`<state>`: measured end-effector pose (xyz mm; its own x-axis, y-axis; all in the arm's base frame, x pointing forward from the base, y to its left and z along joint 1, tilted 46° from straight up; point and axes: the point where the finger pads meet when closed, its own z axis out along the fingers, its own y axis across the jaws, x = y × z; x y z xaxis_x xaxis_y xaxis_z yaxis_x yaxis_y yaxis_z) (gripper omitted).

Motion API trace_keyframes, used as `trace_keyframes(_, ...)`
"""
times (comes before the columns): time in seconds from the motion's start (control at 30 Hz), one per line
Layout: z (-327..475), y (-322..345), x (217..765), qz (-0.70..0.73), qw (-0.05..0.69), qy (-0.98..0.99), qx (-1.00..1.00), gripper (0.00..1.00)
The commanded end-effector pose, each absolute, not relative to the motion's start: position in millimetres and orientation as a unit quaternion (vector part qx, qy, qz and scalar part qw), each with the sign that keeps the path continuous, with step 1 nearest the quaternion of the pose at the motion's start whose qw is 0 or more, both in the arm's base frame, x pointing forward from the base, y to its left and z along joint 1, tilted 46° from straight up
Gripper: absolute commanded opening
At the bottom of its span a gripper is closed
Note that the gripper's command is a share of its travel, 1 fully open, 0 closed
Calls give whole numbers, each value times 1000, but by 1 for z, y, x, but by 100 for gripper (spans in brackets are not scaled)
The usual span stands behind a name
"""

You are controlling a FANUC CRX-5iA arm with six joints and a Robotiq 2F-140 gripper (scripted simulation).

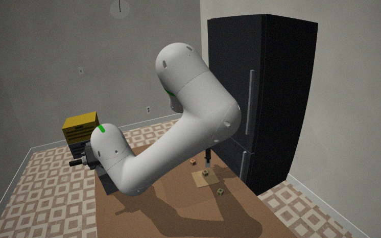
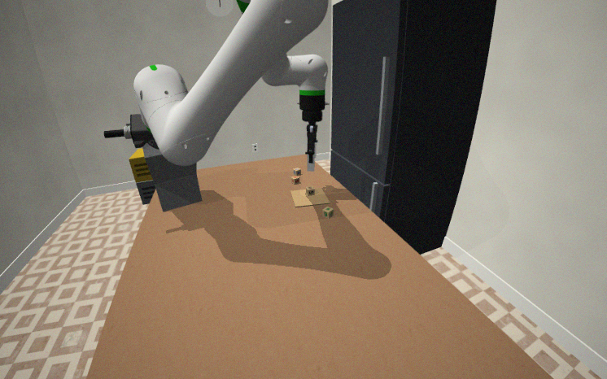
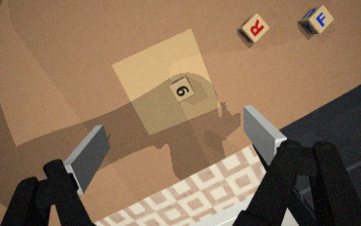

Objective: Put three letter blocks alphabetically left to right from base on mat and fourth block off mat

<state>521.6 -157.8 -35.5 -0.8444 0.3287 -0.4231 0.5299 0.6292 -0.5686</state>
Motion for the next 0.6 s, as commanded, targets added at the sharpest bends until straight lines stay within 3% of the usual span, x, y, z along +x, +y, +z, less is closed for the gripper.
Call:
trace_keyframes(0.0,-32,-162,522,-347,169,872,300,100)
trace_keyframes(0.57,-22,-178,522,-302,238,789,479,100)
